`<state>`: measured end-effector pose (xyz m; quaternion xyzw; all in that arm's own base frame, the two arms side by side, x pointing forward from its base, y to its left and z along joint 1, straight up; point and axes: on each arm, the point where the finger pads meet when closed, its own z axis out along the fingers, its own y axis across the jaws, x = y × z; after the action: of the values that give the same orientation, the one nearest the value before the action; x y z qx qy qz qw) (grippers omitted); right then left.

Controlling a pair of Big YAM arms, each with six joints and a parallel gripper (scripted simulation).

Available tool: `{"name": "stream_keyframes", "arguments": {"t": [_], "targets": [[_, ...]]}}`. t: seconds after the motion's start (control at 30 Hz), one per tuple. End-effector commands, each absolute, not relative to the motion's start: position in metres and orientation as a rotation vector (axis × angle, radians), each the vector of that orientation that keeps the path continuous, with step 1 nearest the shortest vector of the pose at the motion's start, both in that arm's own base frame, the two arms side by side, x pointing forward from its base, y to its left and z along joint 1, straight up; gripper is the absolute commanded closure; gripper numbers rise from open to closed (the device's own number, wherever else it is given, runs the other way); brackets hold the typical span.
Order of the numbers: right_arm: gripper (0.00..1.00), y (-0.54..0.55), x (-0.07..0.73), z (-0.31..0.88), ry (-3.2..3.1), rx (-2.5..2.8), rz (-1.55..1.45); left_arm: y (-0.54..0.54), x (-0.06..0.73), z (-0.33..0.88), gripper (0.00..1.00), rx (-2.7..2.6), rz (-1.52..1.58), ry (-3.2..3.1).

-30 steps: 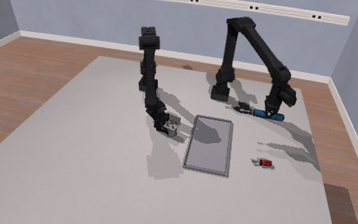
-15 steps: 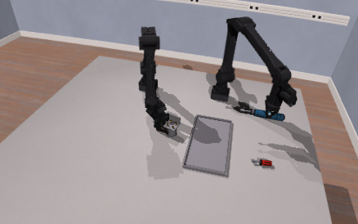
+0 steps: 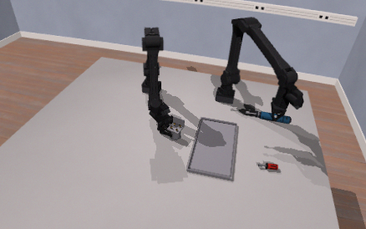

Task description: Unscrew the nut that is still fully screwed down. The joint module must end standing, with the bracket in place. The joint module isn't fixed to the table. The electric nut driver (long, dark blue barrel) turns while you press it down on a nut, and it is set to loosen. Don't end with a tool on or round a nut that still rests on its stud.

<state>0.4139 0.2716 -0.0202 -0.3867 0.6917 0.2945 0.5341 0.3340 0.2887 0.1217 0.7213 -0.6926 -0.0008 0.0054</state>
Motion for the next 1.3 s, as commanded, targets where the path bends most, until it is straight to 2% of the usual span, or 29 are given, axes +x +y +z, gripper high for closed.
{"name": "stream_keyframes", "arguments": {"t": [0.0,1.27], "targets": [[0.41,0.274,0.418,-0.016,1.636,-0.918,0.701,0.306,0.36,0.166,0.58,2.335,0.02,-2.249],[0.41,0.274,0.418,-0.016,1.636,-0.918,0.701,0.303,0.356,0.11,0.58,2.323,0.017,-2.238]]}}
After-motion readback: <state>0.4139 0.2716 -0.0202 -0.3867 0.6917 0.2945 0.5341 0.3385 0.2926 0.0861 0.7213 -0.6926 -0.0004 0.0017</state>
